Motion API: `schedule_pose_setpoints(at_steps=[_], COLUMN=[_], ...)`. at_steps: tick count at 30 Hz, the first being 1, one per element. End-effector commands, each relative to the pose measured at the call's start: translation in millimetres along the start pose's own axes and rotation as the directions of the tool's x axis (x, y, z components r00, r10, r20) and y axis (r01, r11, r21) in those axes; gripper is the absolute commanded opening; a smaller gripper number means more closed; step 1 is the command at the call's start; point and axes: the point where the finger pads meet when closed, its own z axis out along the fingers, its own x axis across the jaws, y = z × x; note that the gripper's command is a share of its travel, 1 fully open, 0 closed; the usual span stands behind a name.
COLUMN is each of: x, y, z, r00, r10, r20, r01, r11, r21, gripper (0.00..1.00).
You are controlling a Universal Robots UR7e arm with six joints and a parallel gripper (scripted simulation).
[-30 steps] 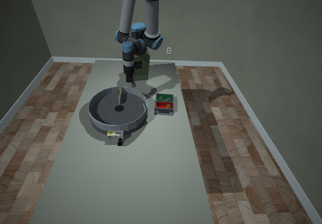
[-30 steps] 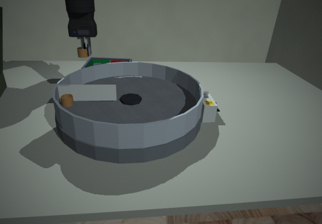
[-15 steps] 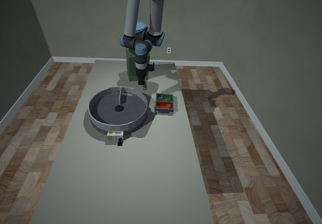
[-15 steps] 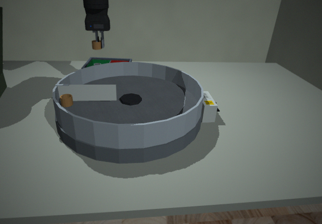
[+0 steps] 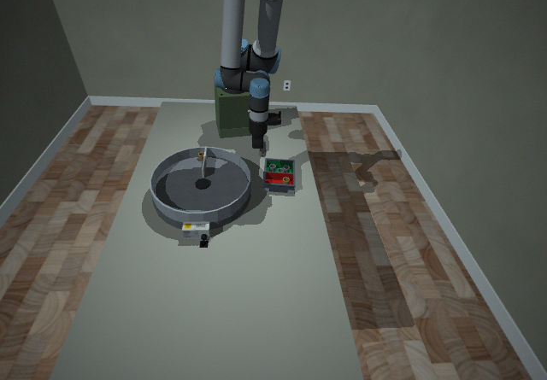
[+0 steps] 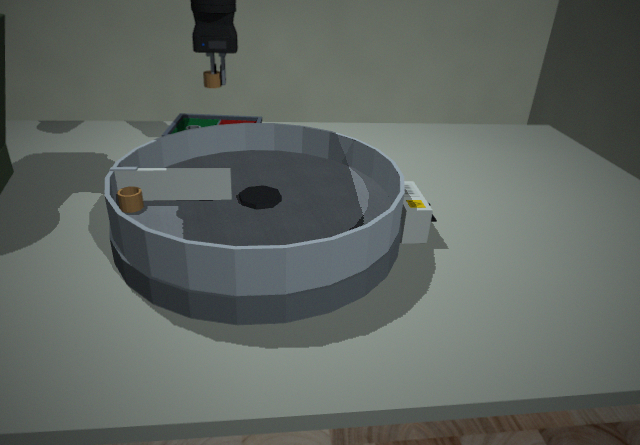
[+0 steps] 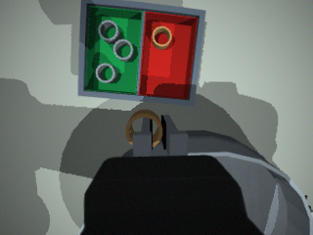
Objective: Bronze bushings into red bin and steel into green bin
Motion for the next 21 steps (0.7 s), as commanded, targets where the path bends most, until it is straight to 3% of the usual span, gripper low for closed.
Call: schedule_pose_setpoints(at_steps=[1,3,21], x=[15.4,19.5,19.2], y=[-39.2,-50.4,-50.1], z=[0.6,0.6,0.3], r00=[1.000,1.000,1.000], r10=[0.001,0.001,0.001], r20=[0.001,0.001,0.000], r01=[-0.001,-0.001,-0.001], r11=[1.000,1.000,1.000], r21=[-0.003,-0.003,-0.002], gripper=[0.00,0.00,0.00])
